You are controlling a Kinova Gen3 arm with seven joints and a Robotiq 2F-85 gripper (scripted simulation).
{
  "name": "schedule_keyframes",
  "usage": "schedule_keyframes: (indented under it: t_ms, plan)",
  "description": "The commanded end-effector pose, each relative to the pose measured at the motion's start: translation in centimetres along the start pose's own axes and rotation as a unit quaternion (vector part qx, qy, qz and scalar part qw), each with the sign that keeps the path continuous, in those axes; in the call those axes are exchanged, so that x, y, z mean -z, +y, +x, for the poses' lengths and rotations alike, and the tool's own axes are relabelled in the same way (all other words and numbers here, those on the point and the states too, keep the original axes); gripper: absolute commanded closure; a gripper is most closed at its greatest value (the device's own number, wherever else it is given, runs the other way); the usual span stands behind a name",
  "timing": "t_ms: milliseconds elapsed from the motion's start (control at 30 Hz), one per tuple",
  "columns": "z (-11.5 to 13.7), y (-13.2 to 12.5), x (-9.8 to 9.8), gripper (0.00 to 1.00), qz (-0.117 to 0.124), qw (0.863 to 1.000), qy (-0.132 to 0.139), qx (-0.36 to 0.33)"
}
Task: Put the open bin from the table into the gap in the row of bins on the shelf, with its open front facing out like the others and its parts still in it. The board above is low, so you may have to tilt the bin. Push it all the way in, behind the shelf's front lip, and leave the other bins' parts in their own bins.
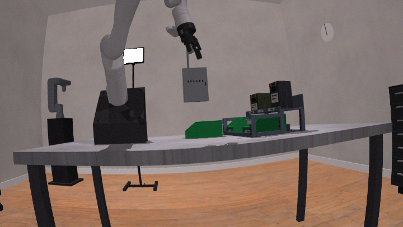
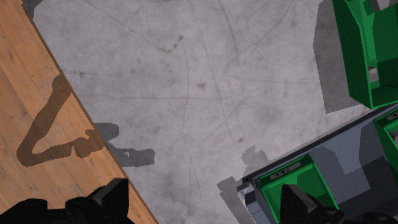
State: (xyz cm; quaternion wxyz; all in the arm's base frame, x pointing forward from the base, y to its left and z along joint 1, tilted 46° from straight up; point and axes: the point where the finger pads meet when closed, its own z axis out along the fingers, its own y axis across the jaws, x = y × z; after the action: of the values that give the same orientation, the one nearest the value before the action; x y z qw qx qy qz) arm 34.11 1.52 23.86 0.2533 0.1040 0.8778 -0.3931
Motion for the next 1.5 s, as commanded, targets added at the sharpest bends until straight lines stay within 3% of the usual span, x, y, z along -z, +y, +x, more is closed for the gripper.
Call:
schedule_keyframes:
  t_ms: [0, 233, 400, 800, 967, 1367, 1467]
  plan:
    - [-0.1, 0.2, 0.0, 0.0, -0.002, 1.0, -0.005, 0.003]
    - [-0.1, 0.2, 0.0, 0.0, -0.002, 1.0, -0.005, 0.003]
    - [-1.8, 4.9, 0.3, 0.0, -0.062, 0.991, -0.085, 0.086]
    - [-1.8, 4.9, 0.3, 0.0, -0.062, 0.991, -0.085, 0.086]
    - [-3.4, 9.6, 0.6, 0.0, -0.12, 0.965, -0.164, 0.166]
    - [-3.4, 9.6, 0.6, 0.0, -0.12, 0.965, -0.164, 0.166]
    - [-4.5, 12.4, 0.8, 0.0, -0.137, 0.954, -0.188, 0.19]
